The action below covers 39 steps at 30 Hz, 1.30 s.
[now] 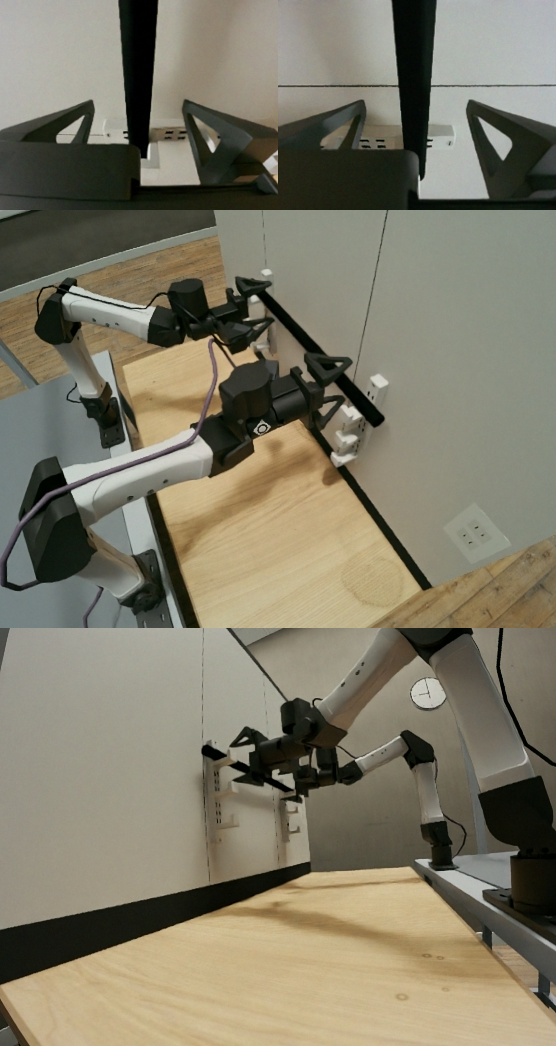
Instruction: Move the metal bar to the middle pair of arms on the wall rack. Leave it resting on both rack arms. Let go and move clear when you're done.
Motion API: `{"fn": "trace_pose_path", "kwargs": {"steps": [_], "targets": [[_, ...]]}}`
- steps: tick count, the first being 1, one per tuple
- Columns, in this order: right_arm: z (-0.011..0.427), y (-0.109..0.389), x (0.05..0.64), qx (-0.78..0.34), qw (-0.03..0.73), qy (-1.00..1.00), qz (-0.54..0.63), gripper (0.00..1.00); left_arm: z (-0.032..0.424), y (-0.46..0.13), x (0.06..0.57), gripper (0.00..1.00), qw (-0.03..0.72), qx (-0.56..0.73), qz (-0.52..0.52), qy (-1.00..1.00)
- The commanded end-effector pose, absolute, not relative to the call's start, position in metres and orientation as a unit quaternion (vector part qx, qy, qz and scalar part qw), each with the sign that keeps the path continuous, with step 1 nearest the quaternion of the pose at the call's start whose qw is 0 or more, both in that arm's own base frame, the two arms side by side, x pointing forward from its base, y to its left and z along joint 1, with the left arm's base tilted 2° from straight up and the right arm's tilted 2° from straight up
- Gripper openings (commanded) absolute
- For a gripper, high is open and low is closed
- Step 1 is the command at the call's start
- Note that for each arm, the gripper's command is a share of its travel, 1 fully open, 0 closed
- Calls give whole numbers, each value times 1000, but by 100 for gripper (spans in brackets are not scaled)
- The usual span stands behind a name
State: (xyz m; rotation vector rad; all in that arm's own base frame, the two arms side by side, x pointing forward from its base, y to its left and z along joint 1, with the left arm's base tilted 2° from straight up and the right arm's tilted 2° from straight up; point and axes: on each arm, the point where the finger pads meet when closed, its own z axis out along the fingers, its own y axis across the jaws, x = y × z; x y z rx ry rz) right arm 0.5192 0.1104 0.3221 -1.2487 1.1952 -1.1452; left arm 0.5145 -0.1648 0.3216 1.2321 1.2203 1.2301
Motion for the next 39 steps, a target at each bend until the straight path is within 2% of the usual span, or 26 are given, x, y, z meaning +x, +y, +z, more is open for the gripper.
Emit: {"fn": "trace_pose_path", "kwargs": {"steps": [1,21,36,39], "targets": [[320,107,522,-521,504,498,-476,100,327,-162,510,100,487,508,506,498],[319,107,522,-521,504,498,-476,100,328,-156,511,100,487,509,506,498],[318,107,521,-522,503,498,-476,67,328,-155,511,67,487,507,507,498],[318,107,521,-522,503,498,-476,64,328,-155,511,64,487,507,507,498]]}}
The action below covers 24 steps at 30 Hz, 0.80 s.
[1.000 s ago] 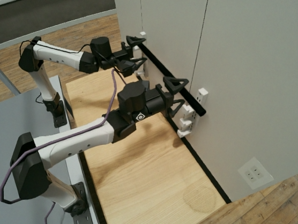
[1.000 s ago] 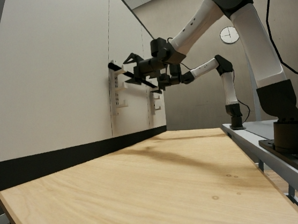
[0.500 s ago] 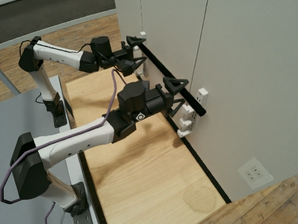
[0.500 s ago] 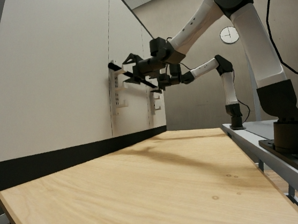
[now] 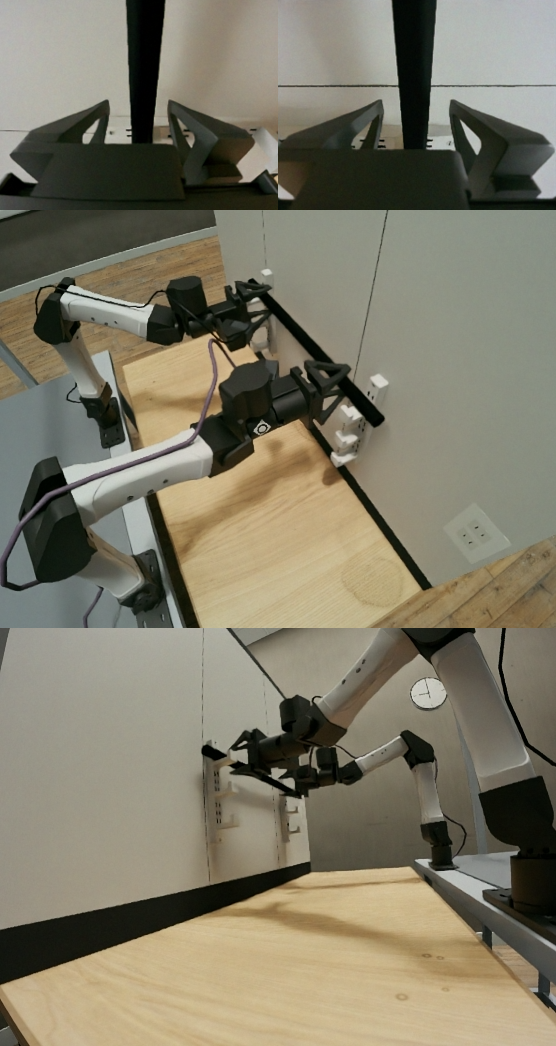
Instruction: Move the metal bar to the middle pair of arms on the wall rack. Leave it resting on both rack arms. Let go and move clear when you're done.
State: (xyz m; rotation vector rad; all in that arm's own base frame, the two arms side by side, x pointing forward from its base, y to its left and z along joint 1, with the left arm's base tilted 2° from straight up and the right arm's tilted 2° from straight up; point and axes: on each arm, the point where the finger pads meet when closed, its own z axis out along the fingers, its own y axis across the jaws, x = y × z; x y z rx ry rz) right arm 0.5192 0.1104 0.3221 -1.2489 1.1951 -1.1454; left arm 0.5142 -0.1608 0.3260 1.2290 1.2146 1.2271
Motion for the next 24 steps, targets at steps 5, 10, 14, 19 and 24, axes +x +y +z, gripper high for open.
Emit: {"fn": "trace_pose_path", "kwargs": {"steps": [5,10,14,19,24], "targets": [[318,107,521,-522,503,498,-476,53,328,-155,511,53,487,507,507,498],[318,107,521,-522,503,498,-476,42,328,-155,511,42,487,507,507,498],[318,107,521,-522,503,498,-476,33,328,-155,511,33,487,507,507,498],[318,107,521,-522,503,498,-476,27,328,-155,511,27,487,507,507,498],[318,107,521,-522,503,498,-476,16,328,-155,511,16,487,507,507,498]]}}
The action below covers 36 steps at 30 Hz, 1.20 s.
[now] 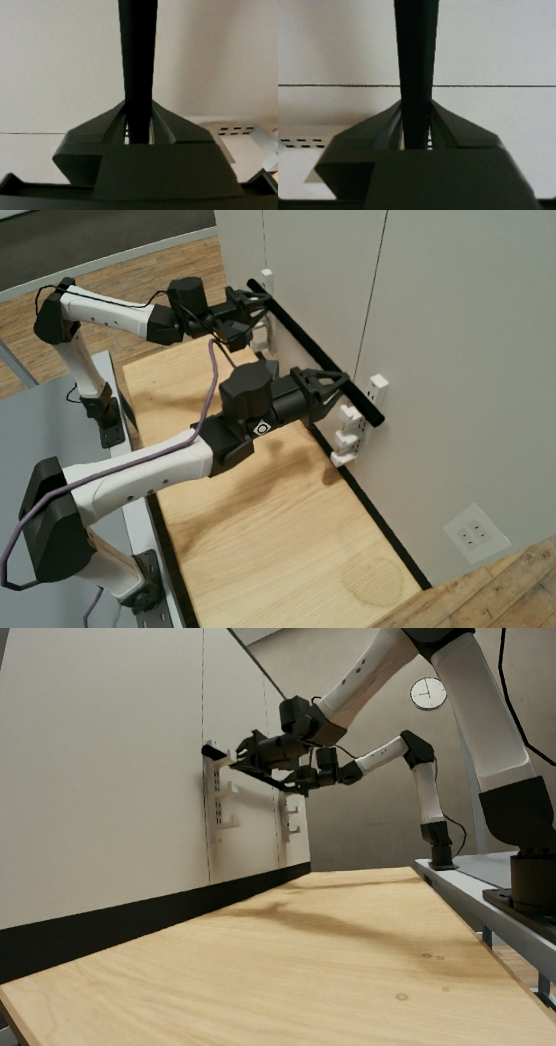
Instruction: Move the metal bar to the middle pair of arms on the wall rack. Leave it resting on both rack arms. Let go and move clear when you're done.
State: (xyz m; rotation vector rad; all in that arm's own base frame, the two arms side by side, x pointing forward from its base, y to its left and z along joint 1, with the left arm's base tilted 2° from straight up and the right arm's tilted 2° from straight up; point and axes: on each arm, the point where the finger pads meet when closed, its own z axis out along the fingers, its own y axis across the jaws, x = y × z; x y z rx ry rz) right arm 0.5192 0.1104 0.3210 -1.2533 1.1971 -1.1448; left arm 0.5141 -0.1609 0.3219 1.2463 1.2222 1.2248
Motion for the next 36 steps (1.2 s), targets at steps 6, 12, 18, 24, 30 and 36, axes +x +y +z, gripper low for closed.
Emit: {"fn": "trace_pose_path", "kwargs": {"steps": [6,12,18,24,30,36], "targets": [[318,107,521,-522,503,498,-476,2,328,-155,511,2,487,507,507,498],[318,107,521,-522,503,498,-476,0,328,-155,510,0,487,507,507,498],[318,107,519,-522,503,498,-476,0,328,-155,508,0,487,507,507,498],[318,106,517,-522,503,498,-476,0,329,-155,506,0,487,507,507,498],[318,106,516,-522,503,498,-476,0,329,-155,505,0,487,507,507,498],[318,106,514,-522,503,498,-476,0,329,-155,504,0,487,507,507,498]]}}
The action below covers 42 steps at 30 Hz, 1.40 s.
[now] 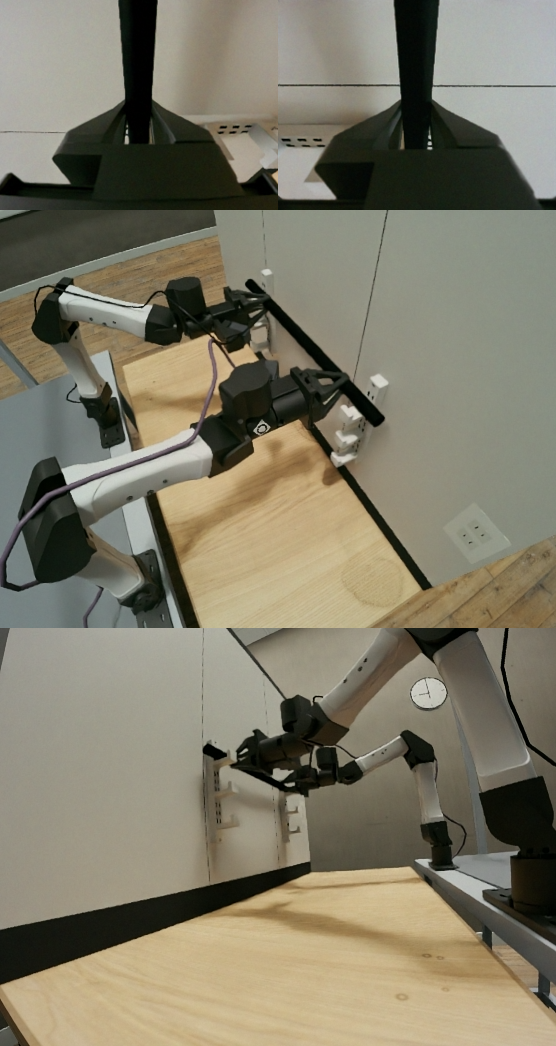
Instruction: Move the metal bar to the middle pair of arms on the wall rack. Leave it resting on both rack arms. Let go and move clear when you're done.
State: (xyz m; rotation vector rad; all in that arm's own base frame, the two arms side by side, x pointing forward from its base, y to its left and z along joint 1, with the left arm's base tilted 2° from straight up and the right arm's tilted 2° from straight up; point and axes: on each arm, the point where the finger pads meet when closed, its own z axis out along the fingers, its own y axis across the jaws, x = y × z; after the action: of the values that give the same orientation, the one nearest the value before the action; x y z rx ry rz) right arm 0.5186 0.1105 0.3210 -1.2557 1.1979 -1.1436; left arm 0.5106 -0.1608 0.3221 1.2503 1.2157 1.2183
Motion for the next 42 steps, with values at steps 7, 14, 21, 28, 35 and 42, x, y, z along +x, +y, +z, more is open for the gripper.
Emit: {"fn": "trace_pose_path", "kwargs": {"steps": [7,14,21,28,35,42], "targets": [[318,106,513,-522,503,498,-476,0,329,-155,502,0,487,507,507,498],[318,106,513,-522,503,498,-476,0,329,-156,502,0,487,507,507,498],[318,106,513,-522,503,498,-476,0,329,-156,502,0,487,507,507,498],[318,105,511,-522,503,498,-476,0,329,-156,501,0,487,507,507,498],[319,105,507,-522,503,498,-476,0,329,-156,500,0,487,507,507,498],[319,105,505,-522,503,498,-476,0,329,-157,499,0,487,507,507,498]]}}
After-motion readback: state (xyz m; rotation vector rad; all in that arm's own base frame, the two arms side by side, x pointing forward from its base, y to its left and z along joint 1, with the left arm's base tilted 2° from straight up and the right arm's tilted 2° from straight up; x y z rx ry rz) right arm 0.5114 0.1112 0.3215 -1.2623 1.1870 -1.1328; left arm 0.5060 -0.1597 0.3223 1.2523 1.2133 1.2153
